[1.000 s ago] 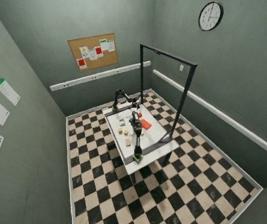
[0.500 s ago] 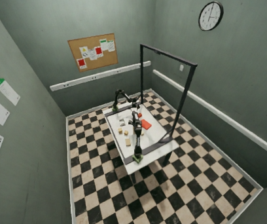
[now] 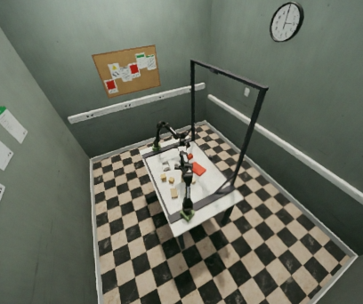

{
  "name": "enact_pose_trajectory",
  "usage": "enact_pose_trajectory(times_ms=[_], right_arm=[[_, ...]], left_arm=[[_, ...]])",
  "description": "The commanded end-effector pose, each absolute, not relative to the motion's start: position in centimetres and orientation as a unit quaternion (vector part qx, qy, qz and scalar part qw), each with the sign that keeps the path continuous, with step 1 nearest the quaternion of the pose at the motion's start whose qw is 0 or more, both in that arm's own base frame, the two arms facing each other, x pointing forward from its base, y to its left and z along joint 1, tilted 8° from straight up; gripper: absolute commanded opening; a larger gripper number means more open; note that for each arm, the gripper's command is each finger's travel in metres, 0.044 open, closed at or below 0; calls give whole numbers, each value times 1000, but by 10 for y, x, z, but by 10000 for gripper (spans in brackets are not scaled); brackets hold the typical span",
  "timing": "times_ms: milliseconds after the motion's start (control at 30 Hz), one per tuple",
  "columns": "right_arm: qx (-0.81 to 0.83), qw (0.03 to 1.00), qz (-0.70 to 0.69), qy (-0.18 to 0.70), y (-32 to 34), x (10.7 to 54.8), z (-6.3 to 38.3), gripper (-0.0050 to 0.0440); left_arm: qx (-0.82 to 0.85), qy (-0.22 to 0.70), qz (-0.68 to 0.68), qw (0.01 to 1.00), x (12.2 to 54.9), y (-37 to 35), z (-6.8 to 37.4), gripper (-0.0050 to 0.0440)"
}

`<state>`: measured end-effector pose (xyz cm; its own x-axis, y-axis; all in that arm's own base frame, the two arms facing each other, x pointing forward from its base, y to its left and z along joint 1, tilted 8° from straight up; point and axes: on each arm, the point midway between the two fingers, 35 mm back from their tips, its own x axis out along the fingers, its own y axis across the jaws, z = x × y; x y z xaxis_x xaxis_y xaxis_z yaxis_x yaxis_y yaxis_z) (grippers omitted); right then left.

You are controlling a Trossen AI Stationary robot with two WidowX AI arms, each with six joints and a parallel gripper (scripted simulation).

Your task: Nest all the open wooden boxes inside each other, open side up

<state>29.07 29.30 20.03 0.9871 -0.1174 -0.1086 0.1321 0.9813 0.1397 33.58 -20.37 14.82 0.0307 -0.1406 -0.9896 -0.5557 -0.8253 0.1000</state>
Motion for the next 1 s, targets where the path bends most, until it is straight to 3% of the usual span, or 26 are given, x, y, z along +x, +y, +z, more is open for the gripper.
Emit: enact_pose_trajectory(times_ms=[0,967], right_arm=[[81,994,-62,46,292,289,207,400],[81,994,-62,46,292,289,207,400]], left_arm=[[-702,246,649,156,336,-204,146,279],[-702,247,649,157,337,-208,118,279]])
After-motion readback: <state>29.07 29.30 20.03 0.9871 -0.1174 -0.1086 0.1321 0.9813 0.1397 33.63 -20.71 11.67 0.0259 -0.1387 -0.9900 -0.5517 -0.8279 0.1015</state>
